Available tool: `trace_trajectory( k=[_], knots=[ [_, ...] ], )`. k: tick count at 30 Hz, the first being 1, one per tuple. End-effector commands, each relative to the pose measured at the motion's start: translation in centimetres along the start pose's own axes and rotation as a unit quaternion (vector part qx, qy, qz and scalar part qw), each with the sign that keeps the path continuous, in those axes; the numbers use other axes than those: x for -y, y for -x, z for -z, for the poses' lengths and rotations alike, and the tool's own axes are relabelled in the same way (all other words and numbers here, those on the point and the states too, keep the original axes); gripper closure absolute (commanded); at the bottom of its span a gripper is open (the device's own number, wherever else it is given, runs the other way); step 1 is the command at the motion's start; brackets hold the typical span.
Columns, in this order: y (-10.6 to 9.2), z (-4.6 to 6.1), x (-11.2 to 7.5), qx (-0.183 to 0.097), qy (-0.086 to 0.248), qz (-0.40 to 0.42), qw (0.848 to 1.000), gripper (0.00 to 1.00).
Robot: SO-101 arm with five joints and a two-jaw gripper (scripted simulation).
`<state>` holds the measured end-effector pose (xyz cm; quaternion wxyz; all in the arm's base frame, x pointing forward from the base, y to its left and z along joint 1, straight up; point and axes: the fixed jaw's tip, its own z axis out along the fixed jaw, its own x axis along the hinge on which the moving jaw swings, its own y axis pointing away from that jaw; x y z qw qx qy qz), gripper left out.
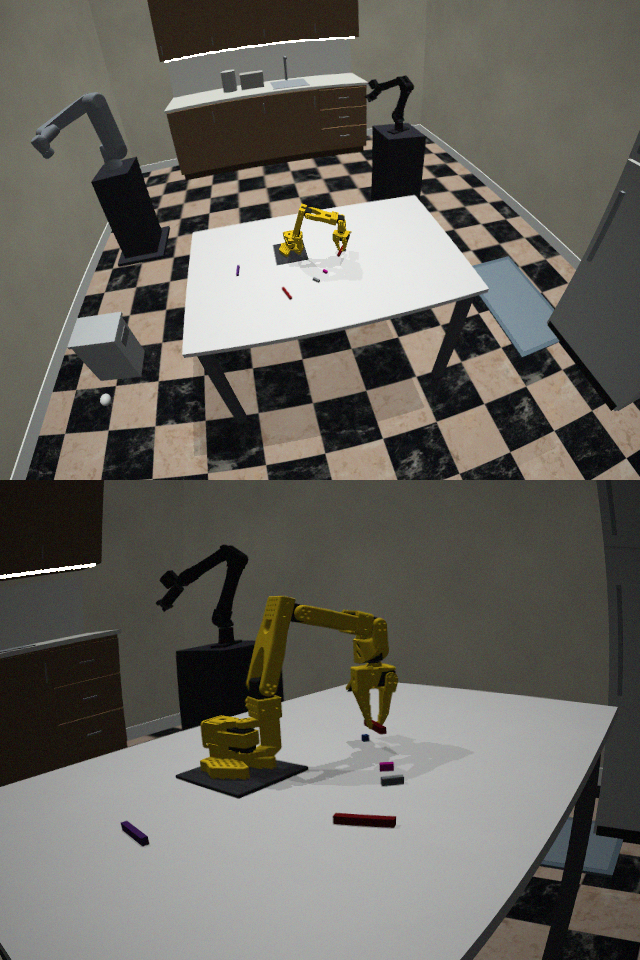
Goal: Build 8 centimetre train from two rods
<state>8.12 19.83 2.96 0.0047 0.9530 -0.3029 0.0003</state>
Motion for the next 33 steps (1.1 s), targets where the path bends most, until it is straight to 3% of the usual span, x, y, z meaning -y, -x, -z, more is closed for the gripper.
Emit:
trace_trajectory(
  k=[1,17,33],
  knots=[
    [0.2,0.1,-0.1,0.002,-0.005,-0.001,1.000,1.00],
    [0.2,-0.1,-0.1,0.002,-0.005,-0.001,1.000,1.00],
    [0.2,-1.7,-0.1,0.002,-0.005,-0.001,1.000,1.00]
  ],
)
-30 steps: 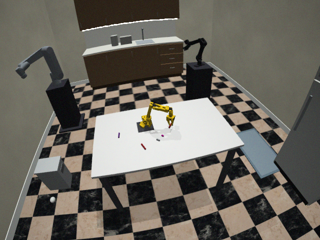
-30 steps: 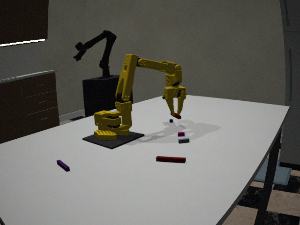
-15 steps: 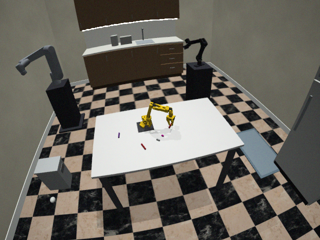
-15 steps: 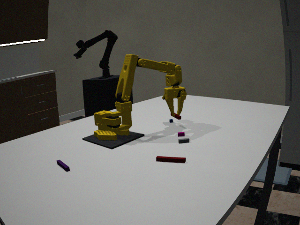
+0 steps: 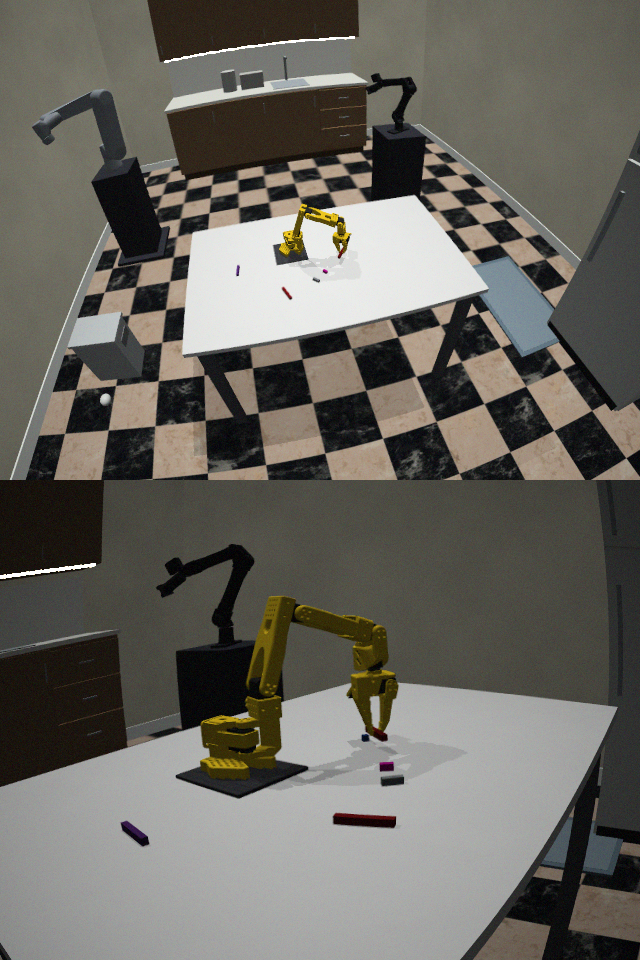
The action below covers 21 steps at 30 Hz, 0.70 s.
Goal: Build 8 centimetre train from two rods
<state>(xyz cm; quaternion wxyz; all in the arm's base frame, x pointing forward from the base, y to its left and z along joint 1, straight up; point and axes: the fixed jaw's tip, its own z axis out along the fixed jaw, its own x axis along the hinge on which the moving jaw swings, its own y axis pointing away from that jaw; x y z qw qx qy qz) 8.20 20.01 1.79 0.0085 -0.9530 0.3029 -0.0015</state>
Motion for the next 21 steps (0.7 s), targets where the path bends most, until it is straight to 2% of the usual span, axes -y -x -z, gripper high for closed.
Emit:
trace_trajectory(
  k=[1,8,9,21],
  knots=[
    [0.15,-0.54,-0.29,-0.001,0.008,-0.001,1.000,1.00],
    [0.15,-0.71,-0.30,-0.001,0.008,-0.001,1.000,1.00],
    [0.05,-1.33,-0.64,-0.005,0.024,-0.001,1.000,1.00],
    [0.05,-1.33,-0.64,-0.005,0.024,-0.001,1.000,1.00]
  ],
)
